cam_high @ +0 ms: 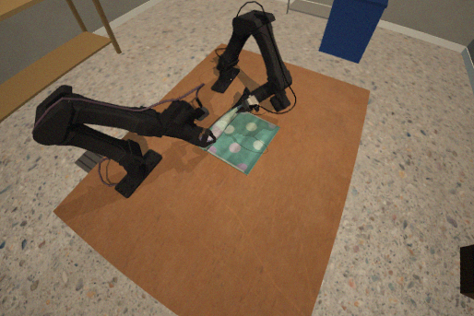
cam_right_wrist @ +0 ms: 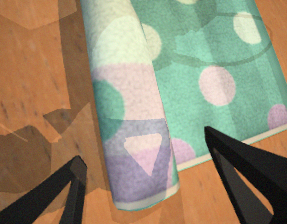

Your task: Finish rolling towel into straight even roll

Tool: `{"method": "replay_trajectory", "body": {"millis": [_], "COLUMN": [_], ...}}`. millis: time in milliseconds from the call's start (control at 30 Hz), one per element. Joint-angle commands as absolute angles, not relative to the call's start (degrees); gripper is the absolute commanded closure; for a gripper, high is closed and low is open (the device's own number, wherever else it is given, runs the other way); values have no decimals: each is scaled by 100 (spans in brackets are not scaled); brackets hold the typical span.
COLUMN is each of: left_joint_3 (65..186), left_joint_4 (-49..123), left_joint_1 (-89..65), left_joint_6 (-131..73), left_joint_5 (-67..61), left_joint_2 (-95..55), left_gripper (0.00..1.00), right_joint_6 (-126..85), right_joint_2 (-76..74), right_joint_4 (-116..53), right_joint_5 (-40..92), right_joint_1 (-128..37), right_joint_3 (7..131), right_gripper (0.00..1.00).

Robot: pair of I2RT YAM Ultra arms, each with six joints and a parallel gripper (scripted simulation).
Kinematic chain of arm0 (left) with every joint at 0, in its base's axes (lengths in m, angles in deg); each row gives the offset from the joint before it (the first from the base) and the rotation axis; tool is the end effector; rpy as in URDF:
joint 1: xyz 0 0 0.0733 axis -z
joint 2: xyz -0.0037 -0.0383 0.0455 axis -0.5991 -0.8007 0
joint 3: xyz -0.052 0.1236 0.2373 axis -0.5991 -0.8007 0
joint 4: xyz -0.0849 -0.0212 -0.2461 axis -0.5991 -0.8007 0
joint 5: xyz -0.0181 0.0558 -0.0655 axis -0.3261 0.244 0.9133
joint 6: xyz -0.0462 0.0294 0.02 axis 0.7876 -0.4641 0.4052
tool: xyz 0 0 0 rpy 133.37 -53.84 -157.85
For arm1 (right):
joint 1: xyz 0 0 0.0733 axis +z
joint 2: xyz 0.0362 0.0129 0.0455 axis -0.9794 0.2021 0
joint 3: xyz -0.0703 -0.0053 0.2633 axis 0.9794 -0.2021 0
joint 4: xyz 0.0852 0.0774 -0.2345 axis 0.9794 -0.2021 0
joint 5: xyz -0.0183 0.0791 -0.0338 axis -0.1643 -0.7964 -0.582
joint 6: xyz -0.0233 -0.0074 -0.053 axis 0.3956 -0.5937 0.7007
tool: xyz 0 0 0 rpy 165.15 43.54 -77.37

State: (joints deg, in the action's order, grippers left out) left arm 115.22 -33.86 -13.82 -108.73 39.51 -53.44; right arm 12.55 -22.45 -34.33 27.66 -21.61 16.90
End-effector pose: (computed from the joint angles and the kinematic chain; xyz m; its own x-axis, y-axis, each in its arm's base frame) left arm 0.2379 -0.1322 0.1094 -0.2738 0.8645 -0.4215 0.6835 -0.1334 -0.7176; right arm 0.1043 0.1648 0.1469 0.1118 -0.8157 -0.5675 -0.9424 0.0941 -0.3210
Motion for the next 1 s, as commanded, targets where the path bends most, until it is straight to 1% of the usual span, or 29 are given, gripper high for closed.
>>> {"method": "replay_trajectory", "body": {"millis": [0, 167, 300, 500, 567, 833, 967], "left_joint_3": [11564, 11564, 11564, 11564, 11564, 11564, 11564], "left_joint_4": [-3267, -3267, -3267, -3267, -3267, -3267, -3267], "left_joint_1": [-1440, -1440, -1440, -1440, -1440, -1440, -1440], "left_joint_6": [-10924, -10924, -10924, -10924, -10924, -10924, -10924], "left_joint_5": [3807, 3807, 3807, 3807, 3807, 3807, 3807], "left_joint_2": [-5463, -5463, -5463, -5463, -5463, -5463, -5463], "left_gripper": [80, 80, 80, 80, 80, 80, 80], "right_joint_6": [1248, 1217, 1160, 1158, 1158, 1157, 1158], "right_joint_2": [-2115, -1722, -1486, -1429, -1429, -1424, -1424], "right_joint_4": [-2902, -2265, -2078, -2005, -2005, -1996, -1996], "right_joint_5": [2744, 2766, 2818, 2825, 2825, 2827, 2827], "right_joint_1": [-2120, -2082, -2006, -2002, -2002, -2001, -2001], "right_joint_3": [1561, 1325, 1407, 1404, 1404, 1402, 1402], "right_gripper": [2, 2, 2, 28, 28, 62, 66]}}
